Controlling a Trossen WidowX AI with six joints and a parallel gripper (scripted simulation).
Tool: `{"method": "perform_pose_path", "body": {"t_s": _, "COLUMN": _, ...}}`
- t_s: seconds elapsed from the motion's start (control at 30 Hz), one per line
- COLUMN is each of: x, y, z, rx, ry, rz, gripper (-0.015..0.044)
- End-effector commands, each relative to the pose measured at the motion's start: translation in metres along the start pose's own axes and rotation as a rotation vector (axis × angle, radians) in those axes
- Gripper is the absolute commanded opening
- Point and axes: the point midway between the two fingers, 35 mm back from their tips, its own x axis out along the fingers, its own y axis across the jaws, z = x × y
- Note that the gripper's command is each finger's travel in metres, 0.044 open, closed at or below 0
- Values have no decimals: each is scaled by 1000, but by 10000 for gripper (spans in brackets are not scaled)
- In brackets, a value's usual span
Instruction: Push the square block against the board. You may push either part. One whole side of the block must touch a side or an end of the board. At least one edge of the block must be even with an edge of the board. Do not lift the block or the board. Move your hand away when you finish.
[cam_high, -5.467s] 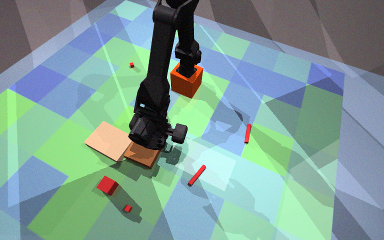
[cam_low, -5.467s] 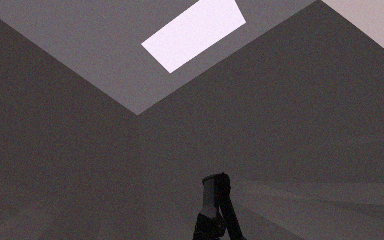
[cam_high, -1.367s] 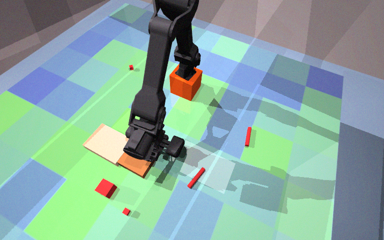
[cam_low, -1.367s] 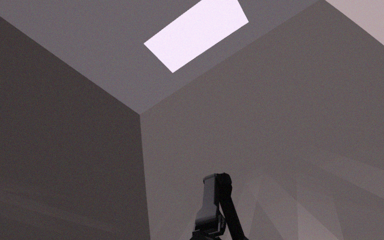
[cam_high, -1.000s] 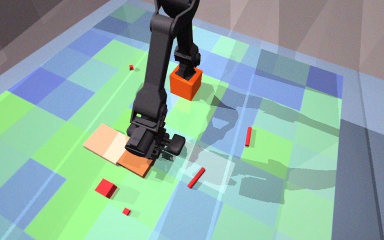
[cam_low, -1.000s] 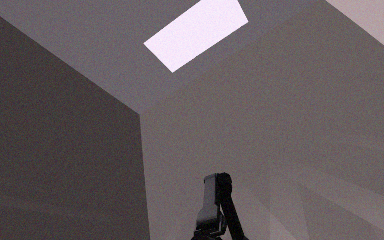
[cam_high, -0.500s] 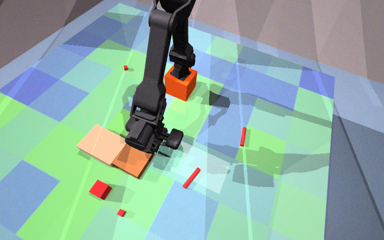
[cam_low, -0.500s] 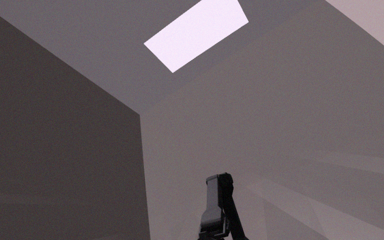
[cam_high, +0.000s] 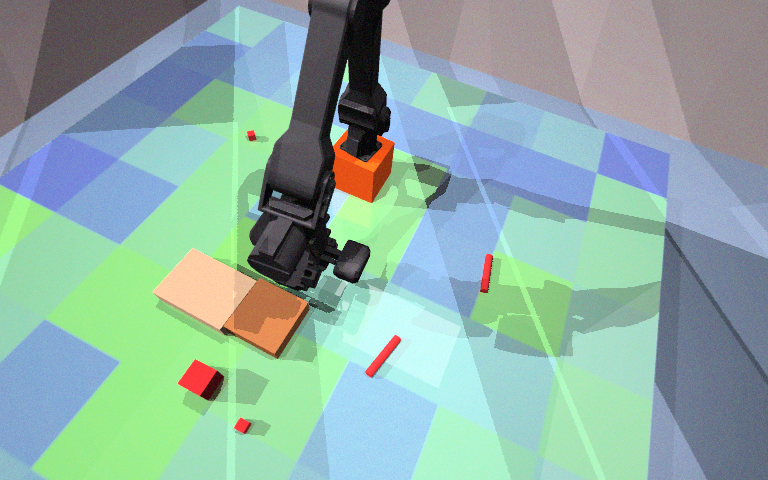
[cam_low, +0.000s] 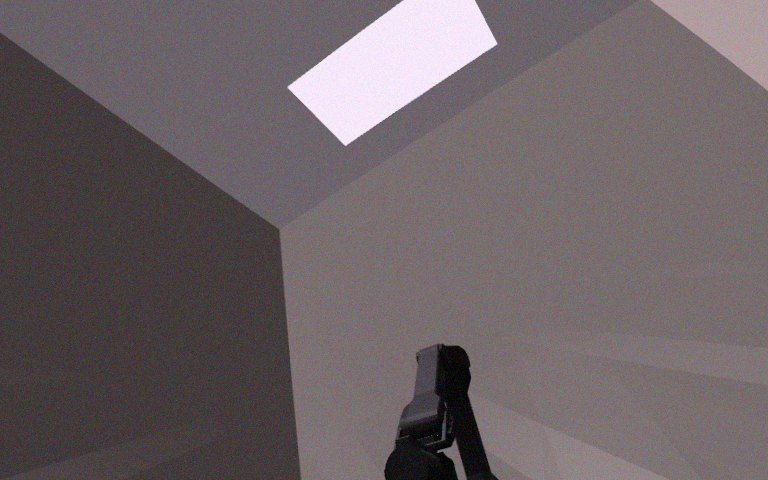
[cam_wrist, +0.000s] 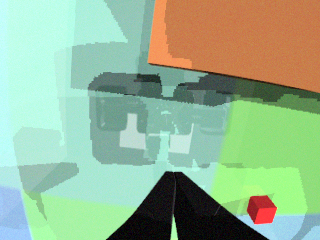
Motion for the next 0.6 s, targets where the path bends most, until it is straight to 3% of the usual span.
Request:
{"method": "perform_pose_path", "body": {"t_s": 0.0, "x": -19, "y": 0, "z": 2, "rx": -3, "ry": -9, "rz": 0, "gripper": 0}}
{"method": "perform_pose_path", "body": {"t_s": 0.43, "x": -17, "y": -33, "z": 25, "rx": 86, "ry": -11, "rz": -2, "gripper": 0}}
{"method": "perform_pose_path", "body": {"t_s": 0.57, "x": 27, "y": -33, "z": 25, "rx": 86, "ry": -10, "rz": -2, "gripper": 0}}
